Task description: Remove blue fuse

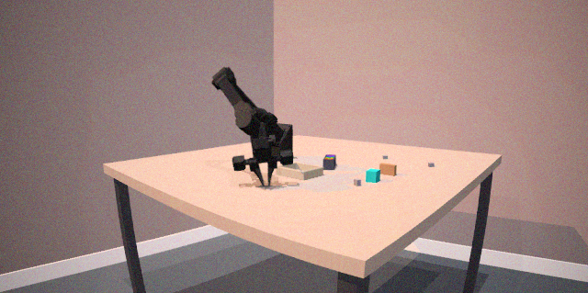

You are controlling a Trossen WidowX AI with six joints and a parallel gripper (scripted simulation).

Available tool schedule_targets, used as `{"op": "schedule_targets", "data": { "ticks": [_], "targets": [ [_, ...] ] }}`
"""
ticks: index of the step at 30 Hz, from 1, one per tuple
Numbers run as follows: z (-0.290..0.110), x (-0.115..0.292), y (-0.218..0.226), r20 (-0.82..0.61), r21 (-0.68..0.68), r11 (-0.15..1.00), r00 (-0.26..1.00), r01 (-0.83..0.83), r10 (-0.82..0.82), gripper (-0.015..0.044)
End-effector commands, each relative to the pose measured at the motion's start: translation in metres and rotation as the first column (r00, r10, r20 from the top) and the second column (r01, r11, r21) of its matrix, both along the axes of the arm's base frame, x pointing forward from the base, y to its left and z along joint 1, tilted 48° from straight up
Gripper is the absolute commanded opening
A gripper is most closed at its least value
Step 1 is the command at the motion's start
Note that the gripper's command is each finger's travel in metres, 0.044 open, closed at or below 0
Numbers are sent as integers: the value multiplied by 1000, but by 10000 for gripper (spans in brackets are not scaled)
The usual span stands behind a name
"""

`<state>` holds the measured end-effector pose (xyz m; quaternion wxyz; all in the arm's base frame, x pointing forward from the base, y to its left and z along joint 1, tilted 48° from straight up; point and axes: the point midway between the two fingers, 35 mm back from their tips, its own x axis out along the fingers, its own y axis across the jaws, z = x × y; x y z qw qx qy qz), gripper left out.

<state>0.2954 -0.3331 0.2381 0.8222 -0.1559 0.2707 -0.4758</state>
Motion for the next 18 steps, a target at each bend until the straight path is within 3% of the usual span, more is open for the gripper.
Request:
{"op": "schedule_targets", "data": {
  "ticks": [1,9,18],
  "targets": [
    [-44,32,37,-102,96,993,991,-72,82,63],
    [-126,67,125,-336,281,947,908,-156,249,63],
    [-214,47,240,-682,400,906,616,-136,394,63]
  ]
}}
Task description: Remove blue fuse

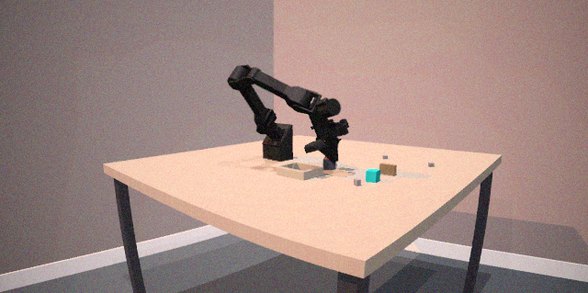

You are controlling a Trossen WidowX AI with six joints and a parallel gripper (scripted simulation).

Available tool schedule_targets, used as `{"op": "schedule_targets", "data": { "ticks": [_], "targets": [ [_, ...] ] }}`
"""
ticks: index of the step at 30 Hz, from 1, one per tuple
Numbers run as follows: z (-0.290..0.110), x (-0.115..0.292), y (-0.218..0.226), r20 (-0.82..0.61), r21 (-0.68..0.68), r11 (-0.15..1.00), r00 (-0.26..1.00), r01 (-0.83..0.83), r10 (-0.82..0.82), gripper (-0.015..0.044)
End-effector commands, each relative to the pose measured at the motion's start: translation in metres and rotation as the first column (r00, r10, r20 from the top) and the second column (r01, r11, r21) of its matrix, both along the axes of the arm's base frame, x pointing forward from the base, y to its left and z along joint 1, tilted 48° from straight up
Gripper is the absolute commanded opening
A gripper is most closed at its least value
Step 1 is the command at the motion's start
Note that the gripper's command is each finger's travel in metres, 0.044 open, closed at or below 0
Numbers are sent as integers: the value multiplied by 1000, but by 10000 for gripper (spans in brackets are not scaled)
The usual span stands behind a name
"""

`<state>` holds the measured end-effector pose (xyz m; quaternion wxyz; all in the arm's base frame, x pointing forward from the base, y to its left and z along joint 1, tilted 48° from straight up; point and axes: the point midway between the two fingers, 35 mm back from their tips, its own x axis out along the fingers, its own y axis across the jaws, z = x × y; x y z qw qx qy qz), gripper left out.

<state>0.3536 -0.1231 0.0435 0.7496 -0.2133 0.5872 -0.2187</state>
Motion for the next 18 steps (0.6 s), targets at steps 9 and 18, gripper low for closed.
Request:
{"op": "schedule_targets", "data": {
  "ticks": [9,18],
  "targets": [
    [-56,-80,106,-585,-125,954,797,-272,150,63],
    [-61,-85,110,-600,-131,950,785,-283,151,63]
  ]
}}
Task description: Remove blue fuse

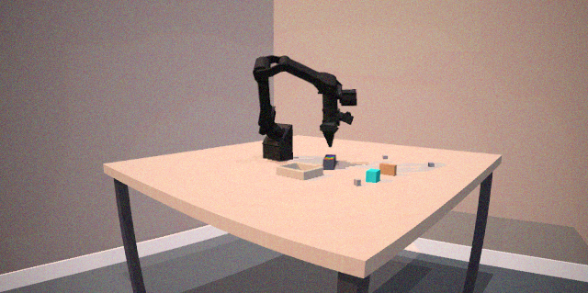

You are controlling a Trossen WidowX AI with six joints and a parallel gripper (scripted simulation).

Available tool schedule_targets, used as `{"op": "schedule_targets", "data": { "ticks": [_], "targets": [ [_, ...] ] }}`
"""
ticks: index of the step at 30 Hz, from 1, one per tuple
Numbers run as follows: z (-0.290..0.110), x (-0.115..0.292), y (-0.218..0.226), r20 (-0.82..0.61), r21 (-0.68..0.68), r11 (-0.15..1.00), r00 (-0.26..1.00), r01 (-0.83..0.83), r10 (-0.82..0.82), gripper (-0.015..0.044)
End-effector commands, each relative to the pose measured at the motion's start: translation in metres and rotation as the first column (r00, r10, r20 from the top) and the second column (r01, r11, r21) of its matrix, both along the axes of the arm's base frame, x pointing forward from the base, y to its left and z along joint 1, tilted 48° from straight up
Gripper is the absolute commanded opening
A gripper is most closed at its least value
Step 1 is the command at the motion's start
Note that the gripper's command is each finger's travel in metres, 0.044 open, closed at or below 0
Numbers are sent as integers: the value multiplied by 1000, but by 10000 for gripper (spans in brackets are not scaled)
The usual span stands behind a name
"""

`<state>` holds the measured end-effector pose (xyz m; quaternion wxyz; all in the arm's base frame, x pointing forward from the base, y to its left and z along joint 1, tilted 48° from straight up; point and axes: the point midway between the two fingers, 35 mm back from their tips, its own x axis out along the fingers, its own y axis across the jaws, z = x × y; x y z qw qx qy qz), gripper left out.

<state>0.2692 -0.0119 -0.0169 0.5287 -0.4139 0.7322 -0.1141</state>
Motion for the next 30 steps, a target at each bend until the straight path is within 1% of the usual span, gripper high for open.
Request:
{"op": "schedule_targets", "data": {
  "ticks": [1,30],
  "targets": [
    [-2,-1,-2,-3,-8,1000,1000,1,-1,63],
    [-21,-4,-22,-3,-9,1000,1000,1,-1,63]
  ]
}}
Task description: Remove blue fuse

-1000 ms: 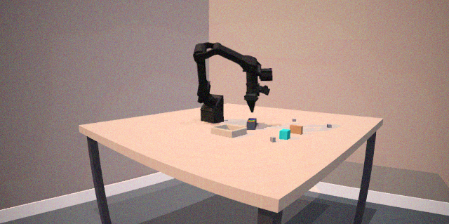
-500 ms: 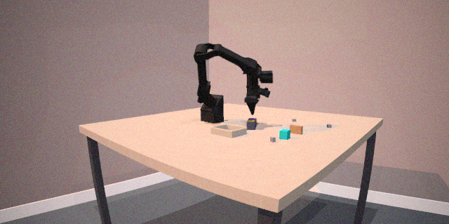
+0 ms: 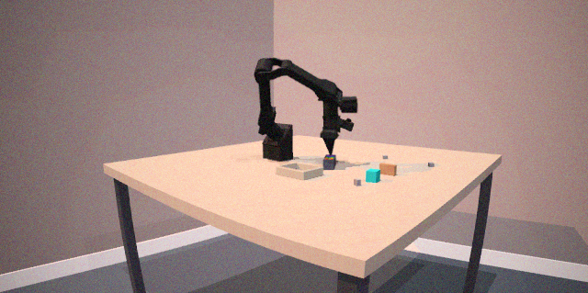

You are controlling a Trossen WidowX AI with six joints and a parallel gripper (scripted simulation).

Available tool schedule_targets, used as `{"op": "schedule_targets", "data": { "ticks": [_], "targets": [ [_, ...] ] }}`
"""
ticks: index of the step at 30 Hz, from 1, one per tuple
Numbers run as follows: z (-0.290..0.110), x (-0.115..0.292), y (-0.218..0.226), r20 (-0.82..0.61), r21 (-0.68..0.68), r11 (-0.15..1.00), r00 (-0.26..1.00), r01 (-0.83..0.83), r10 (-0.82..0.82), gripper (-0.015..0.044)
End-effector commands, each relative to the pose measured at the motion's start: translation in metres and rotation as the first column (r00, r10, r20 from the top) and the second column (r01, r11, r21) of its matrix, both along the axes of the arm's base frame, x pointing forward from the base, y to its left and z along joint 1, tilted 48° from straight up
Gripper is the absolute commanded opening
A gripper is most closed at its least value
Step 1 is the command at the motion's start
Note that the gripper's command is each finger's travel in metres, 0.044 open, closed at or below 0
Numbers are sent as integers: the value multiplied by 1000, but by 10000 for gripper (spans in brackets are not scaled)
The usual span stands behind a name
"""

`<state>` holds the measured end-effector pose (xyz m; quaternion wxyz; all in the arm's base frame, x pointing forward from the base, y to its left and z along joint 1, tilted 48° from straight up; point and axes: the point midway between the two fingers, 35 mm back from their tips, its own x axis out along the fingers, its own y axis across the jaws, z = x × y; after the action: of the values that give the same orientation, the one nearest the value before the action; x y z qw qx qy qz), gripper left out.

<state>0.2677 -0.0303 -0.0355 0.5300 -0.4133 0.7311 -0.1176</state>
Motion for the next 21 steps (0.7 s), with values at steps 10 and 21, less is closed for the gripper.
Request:
{"op": "schedule_targets", "data": {
  "ticks": [10,21],
  "targets": [
    [-3,-3,-4,-9,-5,1000,1000,-2,2,63],
    [-7,-3,-8,-9,-6,1000,1000,-2,2,63]
  ]
}}
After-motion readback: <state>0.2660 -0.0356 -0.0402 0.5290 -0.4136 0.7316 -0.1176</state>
